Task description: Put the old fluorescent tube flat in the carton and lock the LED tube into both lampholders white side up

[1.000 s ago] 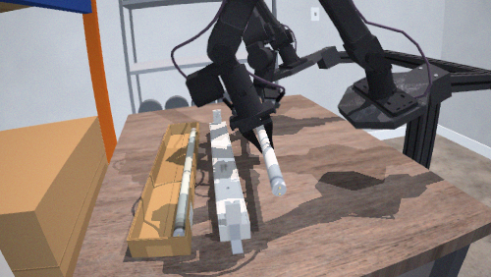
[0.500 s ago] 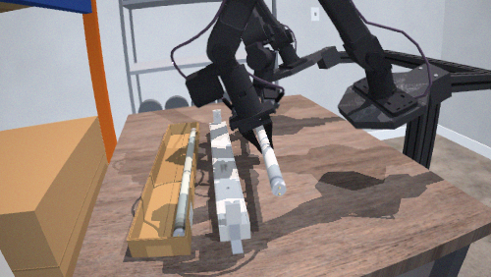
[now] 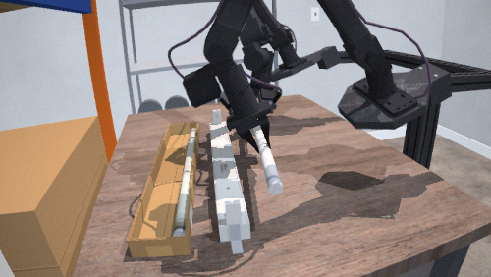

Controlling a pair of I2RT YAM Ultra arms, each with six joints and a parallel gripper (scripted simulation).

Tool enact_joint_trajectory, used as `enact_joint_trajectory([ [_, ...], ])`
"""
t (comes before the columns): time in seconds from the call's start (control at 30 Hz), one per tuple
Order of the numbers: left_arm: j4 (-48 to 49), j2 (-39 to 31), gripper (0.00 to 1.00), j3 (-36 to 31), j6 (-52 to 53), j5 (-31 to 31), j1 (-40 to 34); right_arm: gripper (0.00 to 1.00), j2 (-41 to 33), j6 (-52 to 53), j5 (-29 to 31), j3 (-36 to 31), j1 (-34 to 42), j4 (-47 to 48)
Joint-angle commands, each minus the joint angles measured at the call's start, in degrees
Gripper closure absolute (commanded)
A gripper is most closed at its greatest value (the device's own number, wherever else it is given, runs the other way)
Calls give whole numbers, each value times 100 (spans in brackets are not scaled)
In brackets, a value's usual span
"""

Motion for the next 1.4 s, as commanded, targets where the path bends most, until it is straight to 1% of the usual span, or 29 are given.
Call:
enact_joint_trajectory([
  [0.0,-170,-89,89,75,60,100,-93,89,-229,-58,-27,223,142,96],
  [0.1,-189,104,89,171,52,99,-95,89,-242,-89,-50,235,129,86],
  [0.2,-212,106,89,199,0,101,-97,89,-245,-141,-48,251,-79,78],
  [0.3,-199,56,89,184,43,101,-97,89,-248,-115,-49,252,12,83],
  [0.37,-246,159,89,240,-52,110,-101,89,-271,-199,-53,253,-116,80],
  [0.5,-308,170,89,347,-58,114,-102,89,-259,-301,-64,264,-112,75],
  [0.77,-480,334,89,661,-126,131,-115,89,-314,-589,-105,318,-332,71],
  [0.87,-434,333,89,657,-34,128,-114,89,-308,-481,-103,318,-270,72],
  [0.93,-508,394,89,739,-139,133,-121,89,-361,-633,-114,381,-411,70],
  [1.33,-774,639,89,1255,-229,156,-137,89,-380,-1065,-189,494,-660,-64],
  [1.37,-725,641,89,1256,-136,153,-137,89,-387,-956,-182,493,-609,42],
])
